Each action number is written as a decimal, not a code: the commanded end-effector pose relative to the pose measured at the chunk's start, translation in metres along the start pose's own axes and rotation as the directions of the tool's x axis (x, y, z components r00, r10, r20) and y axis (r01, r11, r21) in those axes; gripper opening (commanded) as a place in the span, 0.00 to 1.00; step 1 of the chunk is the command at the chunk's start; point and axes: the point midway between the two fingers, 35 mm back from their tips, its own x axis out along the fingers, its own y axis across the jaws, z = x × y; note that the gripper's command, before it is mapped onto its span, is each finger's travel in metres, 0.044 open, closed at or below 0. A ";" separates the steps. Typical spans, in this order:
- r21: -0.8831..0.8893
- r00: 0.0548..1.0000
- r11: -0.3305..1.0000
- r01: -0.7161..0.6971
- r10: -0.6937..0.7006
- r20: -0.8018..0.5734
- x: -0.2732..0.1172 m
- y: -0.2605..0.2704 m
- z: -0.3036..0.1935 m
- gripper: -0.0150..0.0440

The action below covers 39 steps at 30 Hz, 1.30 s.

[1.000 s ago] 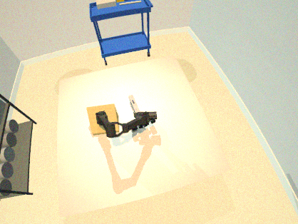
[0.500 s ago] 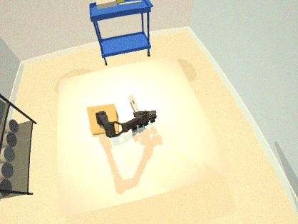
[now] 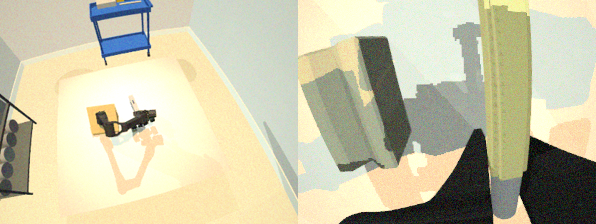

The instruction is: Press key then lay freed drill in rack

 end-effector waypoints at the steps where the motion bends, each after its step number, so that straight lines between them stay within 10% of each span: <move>1: 0.005 1.000 1.000 0.004 -0.004 -0.004 -0.003 0.000 -0.001 0.25; 39: 0.005 1.000 1.000 0.004 -0.004 -0.003 -0.018 -0.001 -0.001 0.25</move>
